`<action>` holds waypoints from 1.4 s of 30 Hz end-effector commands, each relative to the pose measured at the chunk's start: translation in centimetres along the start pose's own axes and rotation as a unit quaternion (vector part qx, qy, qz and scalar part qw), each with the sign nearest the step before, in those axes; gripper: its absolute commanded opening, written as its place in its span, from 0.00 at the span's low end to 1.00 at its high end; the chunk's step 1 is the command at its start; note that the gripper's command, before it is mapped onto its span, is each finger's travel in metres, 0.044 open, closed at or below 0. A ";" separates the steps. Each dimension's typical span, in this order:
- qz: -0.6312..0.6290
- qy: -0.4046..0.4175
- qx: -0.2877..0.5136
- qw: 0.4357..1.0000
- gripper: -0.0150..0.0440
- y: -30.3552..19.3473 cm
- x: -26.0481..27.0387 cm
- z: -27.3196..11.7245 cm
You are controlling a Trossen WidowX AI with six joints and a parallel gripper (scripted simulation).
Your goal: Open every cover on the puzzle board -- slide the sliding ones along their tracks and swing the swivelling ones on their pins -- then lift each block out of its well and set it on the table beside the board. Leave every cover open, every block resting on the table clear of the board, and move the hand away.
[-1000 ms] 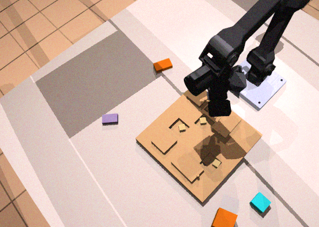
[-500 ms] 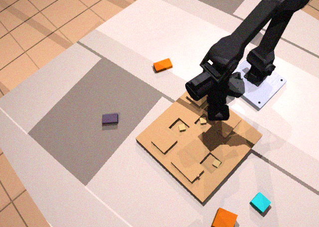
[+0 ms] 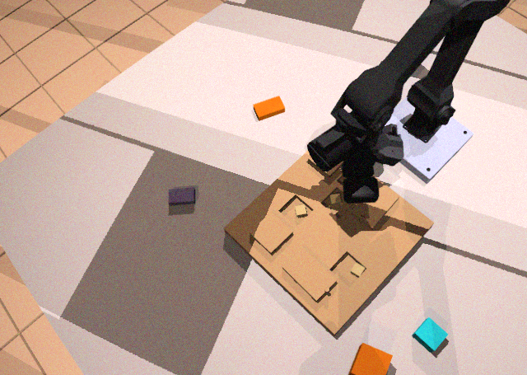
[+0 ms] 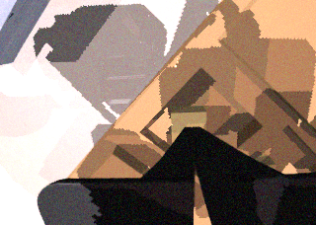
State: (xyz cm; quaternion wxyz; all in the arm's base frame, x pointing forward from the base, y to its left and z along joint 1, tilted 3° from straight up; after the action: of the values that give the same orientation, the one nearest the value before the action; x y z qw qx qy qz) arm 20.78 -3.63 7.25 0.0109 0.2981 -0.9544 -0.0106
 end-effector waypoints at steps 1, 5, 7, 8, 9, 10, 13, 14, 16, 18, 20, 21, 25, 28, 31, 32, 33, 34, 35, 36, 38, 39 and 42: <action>0.001 0.003 -0.001 1.000 0.25 0.0 0.1 0.5; 0.001 0.003 -0.001 1.000 0.25 0.1 0.1 0.6; 0.001 0.003 -0.001 1.000 0.25 0.1 0.0 0.7; 0.001 0.003 -0.001 1.000 0.25 0.1 0.0 0.7; 0.001 0.003 -0.001 1.000 0.25 0.1 -0.1 0.7; 0.001 0.003 -0.001 1.000 0.25 0.1 -0.1 0.7; 0.001 0.003 -0.001 1.000 0.25 0.1 -0.4 0.8; 0.001 0.003 -0.001 1.000 0.25 0.2 -0.5 0.9; 0.001 0.003 -0.001 1.000 0.25 0.2 -0.8 0.9; 0.002 0.002 -0.001 1.000 0.25 0.2 -0.9 1.0; 0.001 0.002 -0.001 1.000 0.25 0.2 -0.9 1.0; 0.001 0.002 -0.001 1.000 0.25 0.2 -0.9 1.0; 0.001 0.002 -0.001 1.000 0.25 0.2 -0.9 1.0; 0.001 0.002 -0.001 1.000 0.25 0.3 -0.9 1.0; 0.001 0.002 -0.001 1.000 0.25 0.3 -0.9 1.0; 0.001 0.002 -0.001 1.000 0.25 0.3 -0.9 1.0; 0.001 0.002 -0.001 1.000 0.25 0.3 -0.9 1.0; 0.001 0.002 -0.001 1.000 0.25 0.3 -0.9 1.0; 0.001 0.002 -0.001 1.000 0.25 0.3 -0.9 1.0; 0.001 0.002 -0.001 1.000 0.25 0.3 -0.9 1.0; 0.001 0.002 -0.001 1.000 0.25 0.3 -0.9 1.0; 0.001 0.002 -0.001 1.000 0.25 0.3 -0.9 1.0; 0.001 0.002 -0.001 1.000 0.25 0.3 -0.9 1.0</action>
State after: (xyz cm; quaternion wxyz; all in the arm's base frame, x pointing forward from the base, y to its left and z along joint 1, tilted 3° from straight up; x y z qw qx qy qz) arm 21.29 -2.96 6.39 0.0134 0.2972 -0.9547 -0.0090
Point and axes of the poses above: the point midway between the two fingers, 35 mm back from their tips, its own z axis out along the fingers, its own x axis across the jaws, y = z × x, the point moved 4 cm from there along -z, back along the fingers, and after that the axes turned 8 degrees about z, right-handed, at the moved point
